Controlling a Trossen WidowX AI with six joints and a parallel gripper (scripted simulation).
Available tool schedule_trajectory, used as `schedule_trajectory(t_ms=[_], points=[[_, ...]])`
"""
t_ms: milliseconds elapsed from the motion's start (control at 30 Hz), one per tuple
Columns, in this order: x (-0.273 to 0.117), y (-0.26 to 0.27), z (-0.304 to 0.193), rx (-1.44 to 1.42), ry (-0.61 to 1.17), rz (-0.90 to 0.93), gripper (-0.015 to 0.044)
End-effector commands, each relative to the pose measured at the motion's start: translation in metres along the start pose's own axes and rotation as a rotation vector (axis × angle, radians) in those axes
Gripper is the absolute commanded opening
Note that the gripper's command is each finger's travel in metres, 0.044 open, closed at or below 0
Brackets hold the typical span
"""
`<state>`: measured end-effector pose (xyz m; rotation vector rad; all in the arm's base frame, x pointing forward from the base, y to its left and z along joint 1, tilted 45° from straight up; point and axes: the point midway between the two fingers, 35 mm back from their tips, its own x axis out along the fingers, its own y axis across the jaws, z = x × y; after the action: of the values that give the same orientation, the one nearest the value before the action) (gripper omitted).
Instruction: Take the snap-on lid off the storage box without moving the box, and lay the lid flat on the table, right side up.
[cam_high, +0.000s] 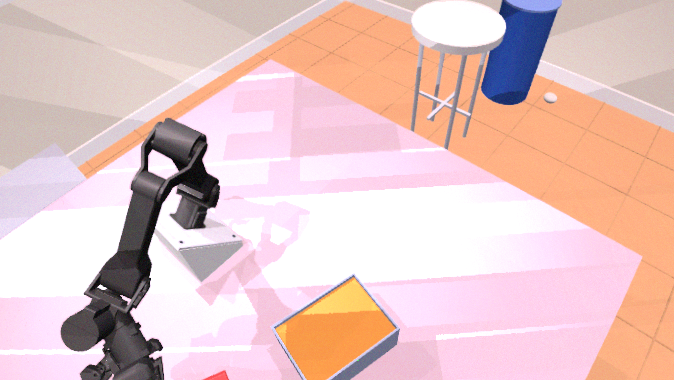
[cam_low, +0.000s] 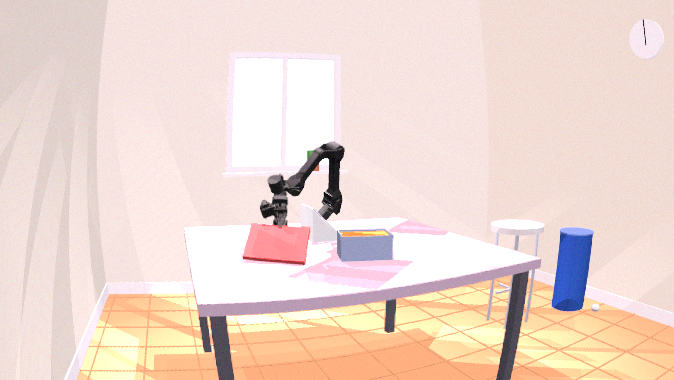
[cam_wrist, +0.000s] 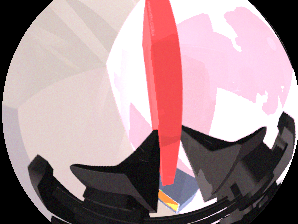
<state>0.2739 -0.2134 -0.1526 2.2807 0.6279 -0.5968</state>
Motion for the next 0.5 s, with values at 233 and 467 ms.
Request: schedule_trajectory(t_ms=[233, 467], points=[[0.0142, -0.0206, -0.0079, 0.006, 0.018, -0.040, 0.0000], [0.0176, -0.0251, -0.0081, 0.006, 0.018, -0.040, 0.0000]])
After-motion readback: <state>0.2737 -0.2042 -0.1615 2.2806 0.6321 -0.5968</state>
